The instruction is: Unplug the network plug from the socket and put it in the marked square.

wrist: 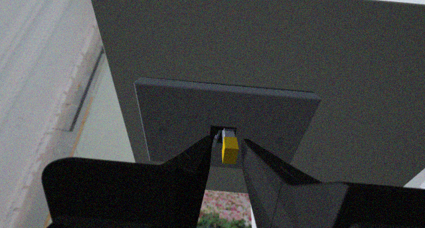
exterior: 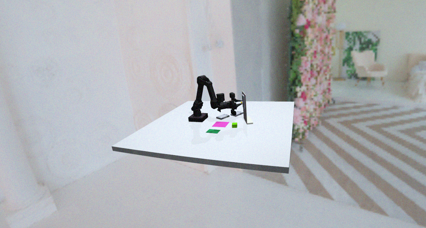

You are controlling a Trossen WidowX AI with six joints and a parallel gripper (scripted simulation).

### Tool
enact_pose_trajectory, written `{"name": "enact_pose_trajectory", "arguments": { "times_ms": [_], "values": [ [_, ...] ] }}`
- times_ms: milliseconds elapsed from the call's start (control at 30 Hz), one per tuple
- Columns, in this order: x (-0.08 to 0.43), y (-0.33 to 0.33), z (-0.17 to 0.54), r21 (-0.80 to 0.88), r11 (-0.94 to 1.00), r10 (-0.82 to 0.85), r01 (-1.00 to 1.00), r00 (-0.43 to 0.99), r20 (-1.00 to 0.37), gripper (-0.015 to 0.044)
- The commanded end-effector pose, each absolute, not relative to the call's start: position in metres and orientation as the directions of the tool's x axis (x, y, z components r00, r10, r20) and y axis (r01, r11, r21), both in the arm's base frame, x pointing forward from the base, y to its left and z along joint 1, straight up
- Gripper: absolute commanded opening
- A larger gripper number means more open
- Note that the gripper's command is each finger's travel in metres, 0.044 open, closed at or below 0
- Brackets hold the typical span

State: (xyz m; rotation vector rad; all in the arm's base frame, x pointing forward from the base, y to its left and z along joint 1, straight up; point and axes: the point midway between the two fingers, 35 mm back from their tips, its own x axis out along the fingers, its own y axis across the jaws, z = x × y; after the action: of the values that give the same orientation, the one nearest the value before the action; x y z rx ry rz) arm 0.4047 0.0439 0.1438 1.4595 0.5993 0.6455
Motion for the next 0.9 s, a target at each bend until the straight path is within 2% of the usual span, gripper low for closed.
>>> {"name": "enact_pose_trajectory", "arguments": {
  "times_ms": [0,367,867],
  "values": [
    [0.4060,0.0433,0.1440,0.999,0.008,0.712,-0.035,0.702,0.019,0.0070],
    [0.4060,0.0433,0.1440,0.999,0.008,0.712,-0.035,0.702,0.019,0.0000],
    [0.3991,0.0405,0.1435,0.999,0.008,0.712,-0.035,0.702,0.019,0.0000]
  ]
}}
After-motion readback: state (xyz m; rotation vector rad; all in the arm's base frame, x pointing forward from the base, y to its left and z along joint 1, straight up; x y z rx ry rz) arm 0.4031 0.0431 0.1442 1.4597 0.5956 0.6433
